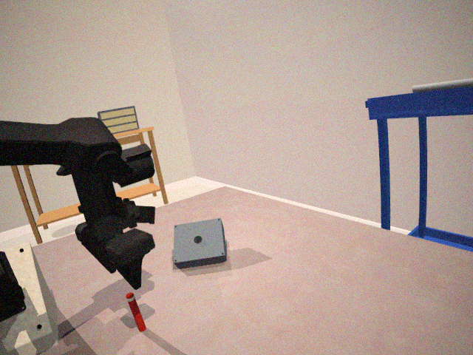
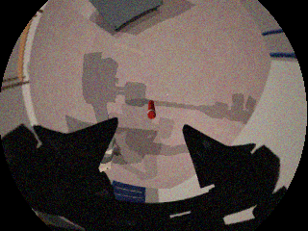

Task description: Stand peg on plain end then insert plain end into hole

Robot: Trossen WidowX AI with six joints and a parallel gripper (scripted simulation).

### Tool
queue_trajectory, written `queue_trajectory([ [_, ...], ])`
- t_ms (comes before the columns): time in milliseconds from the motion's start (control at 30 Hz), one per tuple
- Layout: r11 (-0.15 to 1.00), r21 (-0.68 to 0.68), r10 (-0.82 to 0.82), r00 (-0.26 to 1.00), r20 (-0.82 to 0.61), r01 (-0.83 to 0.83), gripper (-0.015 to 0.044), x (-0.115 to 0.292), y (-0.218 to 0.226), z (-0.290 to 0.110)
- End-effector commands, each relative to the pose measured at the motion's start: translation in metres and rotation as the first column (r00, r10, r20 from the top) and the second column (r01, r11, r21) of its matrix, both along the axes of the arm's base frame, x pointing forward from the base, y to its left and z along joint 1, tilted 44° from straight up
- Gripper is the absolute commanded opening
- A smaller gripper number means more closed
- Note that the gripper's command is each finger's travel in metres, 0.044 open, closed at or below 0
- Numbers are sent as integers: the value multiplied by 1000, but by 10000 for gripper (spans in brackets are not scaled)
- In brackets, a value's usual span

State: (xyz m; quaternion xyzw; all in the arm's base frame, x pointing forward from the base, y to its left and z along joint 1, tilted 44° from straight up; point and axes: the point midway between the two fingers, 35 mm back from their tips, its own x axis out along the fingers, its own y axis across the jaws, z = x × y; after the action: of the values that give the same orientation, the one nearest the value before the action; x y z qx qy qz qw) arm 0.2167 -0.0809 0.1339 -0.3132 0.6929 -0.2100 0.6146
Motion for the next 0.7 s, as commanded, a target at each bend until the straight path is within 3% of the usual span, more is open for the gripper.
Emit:
queue_trajectory([
  [0,1000,-5,16,1000,-20,-16,440,-2,-7,-6],
  [667,1000,-1,17,1000,-20,-17,440,-1,-26,-27],
])
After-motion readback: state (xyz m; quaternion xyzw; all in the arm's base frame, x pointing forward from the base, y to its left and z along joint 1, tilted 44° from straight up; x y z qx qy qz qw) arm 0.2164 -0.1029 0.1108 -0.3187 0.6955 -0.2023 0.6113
